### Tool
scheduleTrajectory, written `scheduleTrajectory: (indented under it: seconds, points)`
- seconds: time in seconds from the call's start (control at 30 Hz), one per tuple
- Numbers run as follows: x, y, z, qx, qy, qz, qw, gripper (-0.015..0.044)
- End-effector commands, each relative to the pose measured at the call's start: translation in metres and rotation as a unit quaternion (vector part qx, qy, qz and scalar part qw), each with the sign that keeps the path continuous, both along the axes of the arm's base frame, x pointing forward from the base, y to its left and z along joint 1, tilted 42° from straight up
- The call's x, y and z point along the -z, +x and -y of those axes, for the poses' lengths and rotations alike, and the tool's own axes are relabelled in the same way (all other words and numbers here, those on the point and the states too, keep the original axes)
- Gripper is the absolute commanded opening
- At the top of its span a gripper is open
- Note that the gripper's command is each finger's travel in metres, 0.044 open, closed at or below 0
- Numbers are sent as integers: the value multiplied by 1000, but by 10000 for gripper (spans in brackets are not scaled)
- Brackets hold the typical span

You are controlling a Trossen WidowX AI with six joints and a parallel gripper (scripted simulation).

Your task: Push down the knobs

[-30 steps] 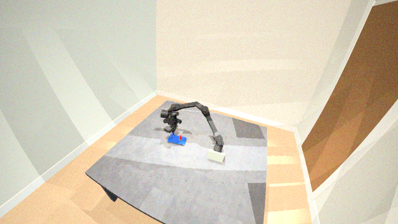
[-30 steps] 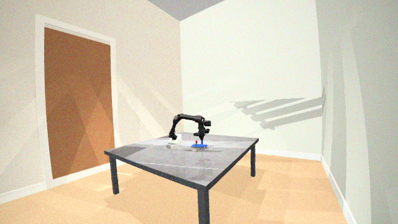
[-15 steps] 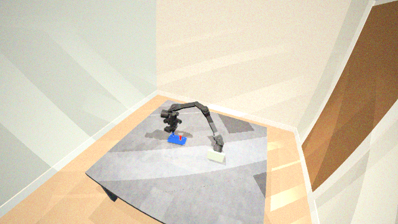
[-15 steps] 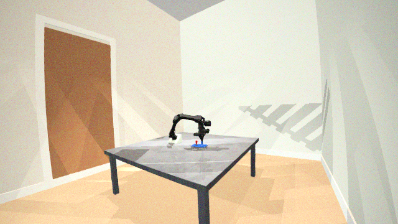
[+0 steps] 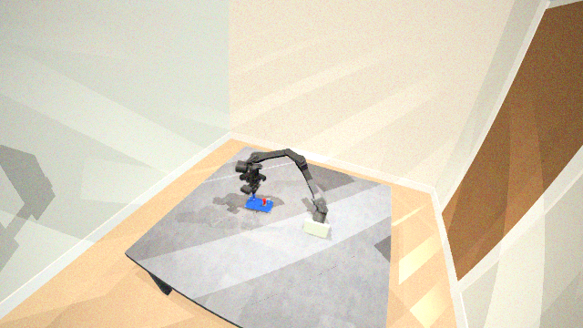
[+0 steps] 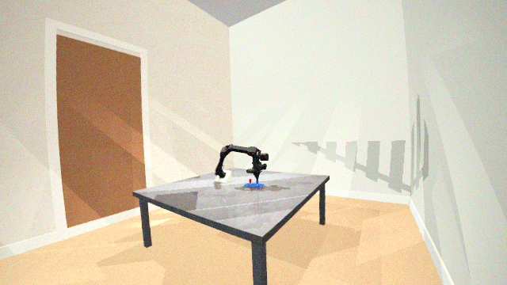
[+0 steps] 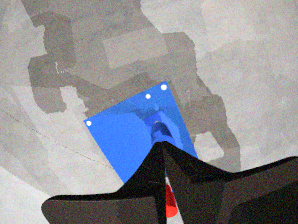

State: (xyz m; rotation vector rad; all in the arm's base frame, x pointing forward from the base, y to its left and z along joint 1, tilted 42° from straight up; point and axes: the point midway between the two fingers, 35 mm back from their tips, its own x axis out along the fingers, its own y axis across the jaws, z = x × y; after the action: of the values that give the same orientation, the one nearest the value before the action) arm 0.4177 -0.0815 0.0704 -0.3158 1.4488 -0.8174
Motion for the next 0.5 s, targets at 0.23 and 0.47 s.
scheduleTrajectory:
  seconds: [0.23,0.47]
  points:
    - [9,-1,14,10,-5,-3,1000,0]
    - [9,-1,14,10,-5,-3,1000,0]
